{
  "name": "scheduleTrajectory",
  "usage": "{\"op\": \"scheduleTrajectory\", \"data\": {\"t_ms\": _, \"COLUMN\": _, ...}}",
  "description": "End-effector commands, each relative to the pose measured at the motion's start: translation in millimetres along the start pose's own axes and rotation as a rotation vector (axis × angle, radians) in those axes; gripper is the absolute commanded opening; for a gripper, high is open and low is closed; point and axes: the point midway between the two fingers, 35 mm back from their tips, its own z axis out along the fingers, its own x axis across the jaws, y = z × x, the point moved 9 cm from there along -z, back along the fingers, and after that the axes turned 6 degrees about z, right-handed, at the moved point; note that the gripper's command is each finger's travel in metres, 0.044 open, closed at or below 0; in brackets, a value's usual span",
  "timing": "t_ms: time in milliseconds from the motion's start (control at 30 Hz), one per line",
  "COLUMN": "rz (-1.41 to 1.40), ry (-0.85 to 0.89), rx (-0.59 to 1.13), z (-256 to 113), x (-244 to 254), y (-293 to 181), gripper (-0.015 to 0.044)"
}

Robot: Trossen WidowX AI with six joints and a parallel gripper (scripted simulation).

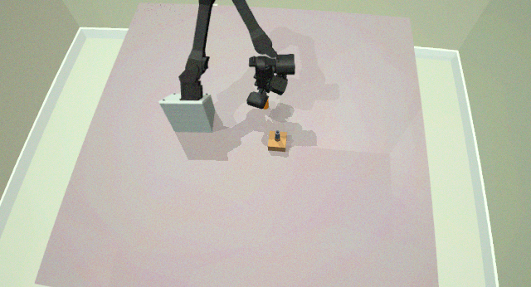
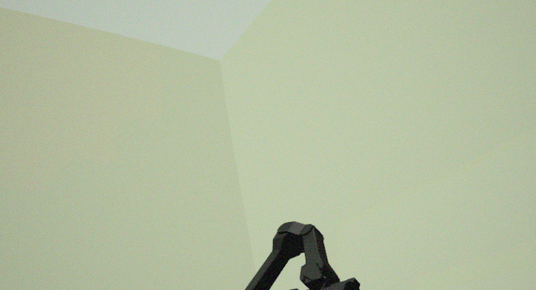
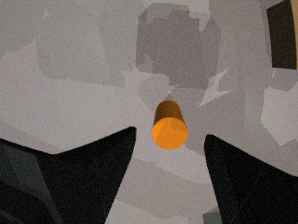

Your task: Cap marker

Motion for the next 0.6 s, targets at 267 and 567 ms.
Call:
{"op": "scheduleTrajectory", "data": {"t_ms": 267, "rz": 0.005, "ry": 0.002, "rx": 0.004, "z": 20, "x": -1, "y": 0, "gripper": 0.0239}}
{"op": "scheduleTrajectory", "data": {"t_ms": 567, "rz": 0.005, "ry": 0.003, "rx": 0.004, "z": 35, "x": 0, "y": -1, "gripper": 0.0239}}
